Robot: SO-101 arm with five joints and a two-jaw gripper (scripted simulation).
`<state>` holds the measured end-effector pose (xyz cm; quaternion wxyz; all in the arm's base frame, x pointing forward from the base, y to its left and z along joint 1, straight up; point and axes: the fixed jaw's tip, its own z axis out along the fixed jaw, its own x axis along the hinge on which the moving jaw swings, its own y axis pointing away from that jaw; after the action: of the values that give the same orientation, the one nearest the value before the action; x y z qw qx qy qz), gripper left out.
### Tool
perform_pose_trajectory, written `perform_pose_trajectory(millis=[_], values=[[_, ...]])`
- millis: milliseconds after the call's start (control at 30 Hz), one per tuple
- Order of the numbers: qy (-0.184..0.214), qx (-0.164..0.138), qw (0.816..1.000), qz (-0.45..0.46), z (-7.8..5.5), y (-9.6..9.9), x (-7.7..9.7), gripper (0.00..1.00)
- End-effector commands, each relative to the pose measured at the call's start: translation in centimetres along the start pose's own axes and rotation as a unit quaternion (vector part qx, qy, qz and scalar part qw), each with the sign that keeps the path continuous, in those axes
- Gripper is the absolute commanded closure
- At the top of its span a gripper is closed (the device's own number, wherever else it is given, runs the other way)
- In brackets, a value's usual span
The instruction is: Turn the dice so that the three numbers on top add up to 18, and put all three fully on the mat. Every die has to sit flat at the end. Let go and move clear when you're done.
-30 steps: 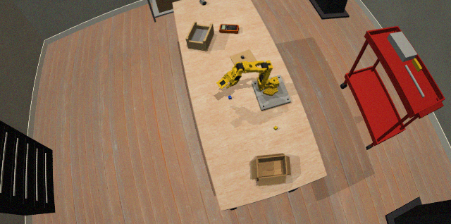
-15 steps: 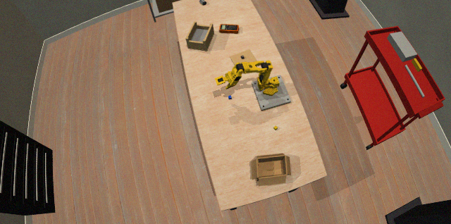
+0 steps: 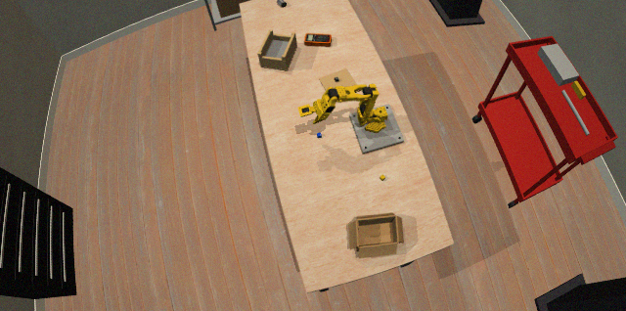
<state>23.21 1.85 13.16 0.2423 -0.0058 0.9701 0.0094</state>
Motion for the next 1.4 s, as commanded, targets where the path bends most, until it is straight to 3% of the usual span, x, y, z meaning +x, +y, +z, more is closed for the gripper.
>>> perform_pose_trajectory(millis=[0,233,467,533,833,1367], values=[[0.012,-0.002,1.000,0.002,0.5,0.2,0.4,0.75],[0.042,0.000,0.999,0.002,1.5,0.1,0.9,0.75],[0.136,0.004,0.991,0.002,4.7,0.1,3.1,0.75],[0.136,0.004,0.991,0.002,4.7,0.1,3.1,0.75],[0.244,0.008,0.970,0.002,7.7,-0.1,6.4,0.75],[0.254,0.010,0.967,0.004,8.0,0.3,6.6,0.75]])
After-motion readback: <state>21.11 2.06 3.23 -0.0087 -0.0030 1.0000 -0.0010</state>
